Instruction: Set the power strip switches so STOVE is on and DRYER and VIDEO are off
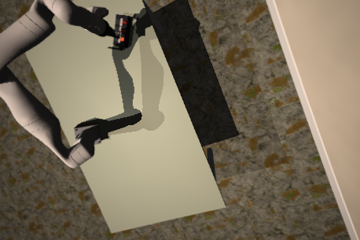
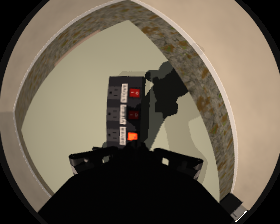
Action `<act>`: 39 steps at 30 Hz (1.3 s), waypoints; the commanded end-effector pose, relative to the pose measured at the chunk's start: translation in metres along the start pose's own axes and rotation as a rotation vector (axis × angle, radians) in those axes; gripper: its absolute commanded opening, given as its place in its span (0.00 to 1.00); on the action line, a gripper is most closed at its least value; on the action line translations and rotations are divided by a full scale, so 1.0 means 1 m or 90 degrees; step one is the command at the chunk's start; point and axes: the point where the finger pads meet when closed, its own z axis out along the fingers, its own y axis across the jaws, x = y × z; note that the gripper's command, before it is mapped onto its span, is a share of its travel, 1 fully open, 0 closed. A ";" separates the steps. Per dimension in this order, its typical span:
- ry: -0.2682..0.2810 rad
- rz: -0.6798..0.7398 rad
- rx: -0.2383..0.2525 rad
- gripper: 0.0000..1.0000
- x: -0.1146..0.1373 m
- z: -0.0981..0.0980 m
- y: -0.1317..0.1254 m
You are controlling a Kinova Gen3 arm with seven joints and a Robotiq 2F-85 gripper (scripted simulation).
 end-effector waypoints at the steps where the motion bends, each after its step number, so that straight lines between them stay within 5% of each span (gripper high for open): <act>1: 0.000 0.000 0.000 0.00 0.000 0.001 0.001; 39: 0.000 0.000 0.000 0.00 0.001 0.038 -0.001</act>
